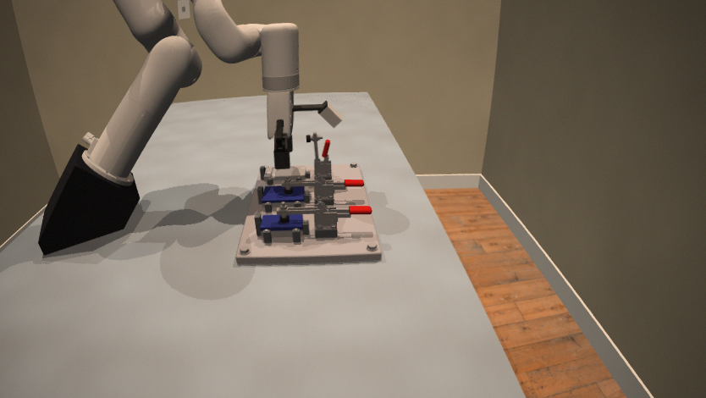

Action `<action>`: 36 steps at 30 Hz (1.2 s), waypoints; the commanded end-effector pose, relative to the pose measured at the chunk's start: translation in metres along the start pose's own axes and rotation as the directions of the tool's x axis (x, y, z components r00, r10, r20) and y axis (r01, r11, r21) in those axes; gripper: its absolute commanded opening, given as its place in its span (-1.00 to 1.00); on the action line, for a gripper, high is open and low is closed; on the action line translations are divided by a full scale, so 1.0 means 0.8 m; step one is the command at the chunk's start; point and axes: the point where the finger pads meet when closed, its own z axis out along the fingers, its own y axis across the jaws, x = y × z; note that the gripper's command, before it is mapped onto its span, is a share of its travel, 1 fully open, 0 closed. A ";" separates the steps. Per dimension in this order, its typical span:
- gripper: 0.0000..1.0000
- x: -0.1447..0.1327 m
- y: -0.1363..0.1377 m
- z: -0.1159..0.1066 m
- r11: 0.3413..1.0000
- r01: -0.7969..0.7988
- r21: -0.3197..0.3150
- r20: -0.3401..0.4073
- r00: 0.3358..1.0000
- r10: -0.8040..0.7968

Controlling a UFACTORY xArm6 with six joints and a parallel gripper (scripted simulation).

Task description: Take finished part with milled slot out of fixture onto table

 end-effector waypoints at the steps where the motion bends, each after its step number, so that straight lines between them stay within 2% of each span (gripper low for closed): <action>1: 1.00 0.001 0.000 0.001 1.000 0.001 0.000 -0.002 1.000 -0.001; 36: 1.00 0.001 0.000 0.032 1.000 0.001 0.000 -0.002 1.000 -0.001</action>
